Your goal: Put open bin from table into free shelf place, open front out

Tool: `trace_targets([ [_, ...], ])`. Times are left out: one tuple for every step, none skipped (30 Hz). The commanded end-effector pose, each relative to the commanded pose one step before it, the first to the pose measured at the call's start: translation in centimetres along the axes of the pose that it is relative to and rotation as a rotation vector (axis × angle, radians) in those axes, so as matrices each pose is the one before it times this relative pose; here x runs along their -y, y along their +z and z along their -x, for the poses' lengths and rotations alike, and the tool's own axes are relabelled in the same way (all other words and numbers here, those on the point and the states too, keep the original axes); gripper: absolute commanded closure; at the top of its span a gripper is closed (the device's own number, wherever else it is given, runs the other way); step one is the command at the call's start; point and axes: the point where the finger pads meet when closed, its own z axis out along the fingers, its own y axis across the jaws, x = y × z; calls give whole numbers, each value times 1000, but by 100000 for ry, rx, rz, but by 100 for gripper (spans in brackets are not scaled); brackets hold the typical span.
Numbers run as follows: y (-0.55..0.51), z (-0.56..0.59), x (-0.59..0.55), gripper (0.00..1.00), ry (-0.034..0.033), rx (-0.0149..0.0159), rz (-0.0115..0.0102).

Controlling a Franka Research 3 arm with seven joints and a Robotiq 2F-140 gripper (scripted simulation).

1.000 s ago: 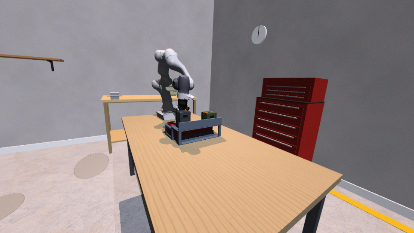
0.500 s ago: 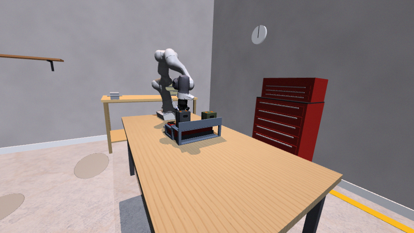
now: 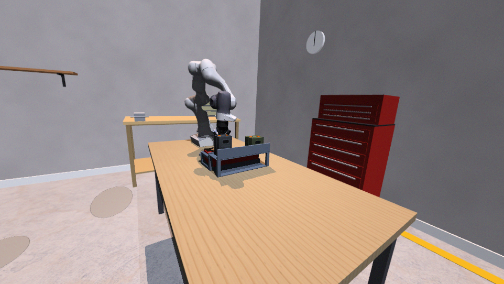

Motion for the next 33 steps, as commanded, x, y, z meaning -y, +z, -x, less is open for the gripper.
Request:
trace_targets([
  [-223, 67, -41, 94, 220, 65, 130],
  [-60, 8, 0, 94, 0, 0, 0],
  [-65, 9, 0, 94, 0, 0, 0],
  [-71, 9, 0, 94, 0, 0, 0],
  [-76, 10, 0, 94, 0, 0, 0],
  [-81, 11, 0, 94, 0, 0, 0],
  [-86, 11, 0, 94, 0, 0, 0],
  [-91, 12, 0, 94, 0, 0, 0],
  [-97, 13, 0, 94, 0, 0, 0],
  [0, 0, 0, 94, 0, 0, 0],
  [0, 0, 0, 94, 0, 0, 0],
  [-103, 13, 0, 94, 0, 0, 0],
  [-107, 14, 0, 94, 0, 0, 0],
  [-112, 15, 0, 94, 0, 0, 0],
  [-117, 16, 0, 94, 0, 0, 0],
  [-122, 16, 0, 94, 0, 0, 0],
  [-127, 16, 0, 94, 0, 0, 0],
  [-131, 17, 0, 94, 0, 0, 0],
  [-135, 18, 0, 94, 0, 0, 0],
  [-141, 18, 0, 94, 0, 0, 0],
  [-145, 19, 0, 94, 0, 0, 0],
  [-148, 20, 0, 94, 0, 0, 0],
  [-153, 20, 0, 94, 0, 0, 0],
  [-157, 20, 0, 94, 0, 0, 0],
  [-159, 21, 0, 94, 0, 0, 0],
  [-163, 21, 0, 94, 0, 0, 0],
  [0, 0, 0, 94, 0, 0, 0],
  [0, 0, 0, 94, 0, 0, 0],
  [-167, 21, 0, 94, 0, 0, 0],
  [-169, 22, 0, 94, 0, 0, 0],
  [-172, 23, 0, 94, 0, 0, 0],
  [-175, 23, 0, 94, 0, 0, 0],
  [-176, 23, 0, 94, 0, 0, 0],
])
